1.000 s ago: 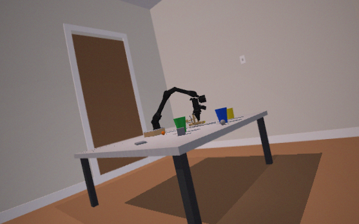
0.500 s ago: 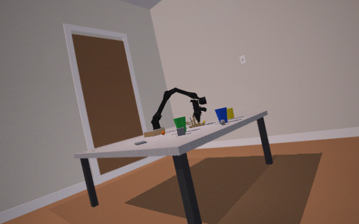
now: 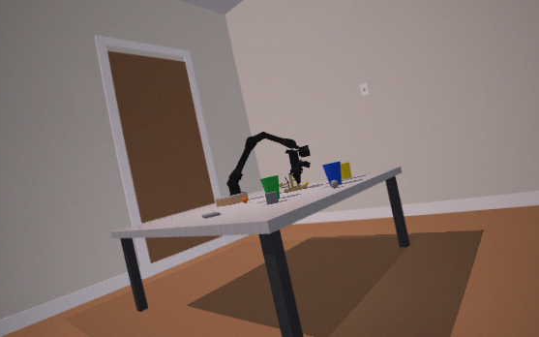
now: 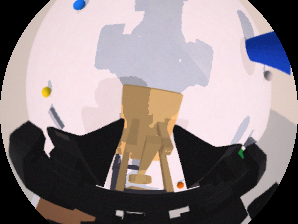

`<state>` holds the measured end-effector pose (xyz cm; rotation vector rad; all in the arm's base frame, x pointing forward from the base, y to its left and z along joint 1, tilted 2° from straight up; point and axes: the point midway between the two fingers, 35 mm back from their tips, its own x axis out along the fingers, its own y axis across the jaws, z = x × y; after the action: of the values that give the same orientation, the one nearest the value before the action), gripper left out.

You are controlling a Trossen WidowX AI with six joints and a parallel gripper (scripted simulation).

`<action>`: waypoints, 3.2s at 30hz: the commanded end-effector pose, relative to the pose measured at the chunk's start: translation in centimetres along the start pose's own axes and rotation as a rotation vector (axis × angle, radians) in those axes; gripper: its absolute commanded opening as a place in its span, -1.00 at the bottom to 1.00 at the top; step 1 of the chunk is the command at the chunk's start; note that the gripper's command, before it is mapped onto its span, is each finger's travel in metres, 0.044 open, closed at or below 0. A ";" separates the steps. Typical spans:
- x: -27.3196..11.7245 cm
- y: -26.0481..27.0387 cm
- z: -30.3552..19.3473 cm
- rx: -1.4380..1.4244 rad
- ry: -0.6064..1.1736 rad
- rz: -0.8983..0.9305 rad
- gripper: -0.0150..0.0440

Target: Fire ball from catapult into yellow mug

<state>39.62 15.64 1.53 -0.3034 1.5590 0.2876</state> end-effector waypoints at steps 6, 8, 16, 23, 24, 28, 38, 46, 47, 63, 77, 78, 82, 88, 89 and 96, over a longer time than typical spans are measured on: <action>-7.9 0.0 0.2 0.000 0.000 0.000 1.00; -9.8 0.0 -0.1 0.000 0.000 0.000 1.00; -8.7 0.0 0.2 -0.001 -0.005 0.000 1.00; -14.3 0.0 -0.4 -0.001 -0.016 0.000 1.00; -14.3 0.0 -0.4 -0.001 -0.016 0.000 1.00; -12.0 -3.9 -1.6 0.045 0.002 -0.001 0.64; -9.7 -15.7 -11.4 0.235 -0.002 -0.007 0.53; -6.4 -19.6 -21.6 0.387 0.000 -0.013 0.53; -6.0 -19.7 -22.9 0.406 0.000 -0.013 0.53; -2.4 -18.7 -31.5 0.529 0.005 -0.018 0.53; 0.2 -18.8 -31.5 0.529 0.005 -0.018 0.53; 0.3 -18.9 -31.5 0.529 0.005 -0.018 0.53; 1.0 -18.9 -31.5 0.529 0.005 -0.018 0.53; 1.9 -18.9 -31.5 0.529 0.005 -0.018 0.53; 2.0 -18.9 -31.5 0.529 0.005 -0.018 0.53; 2.9 -18.8 -31.6 0.529 0.005 -0.018 0.53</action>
<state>17.28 -13.53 -0.46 0.1003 1.5726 -0.1463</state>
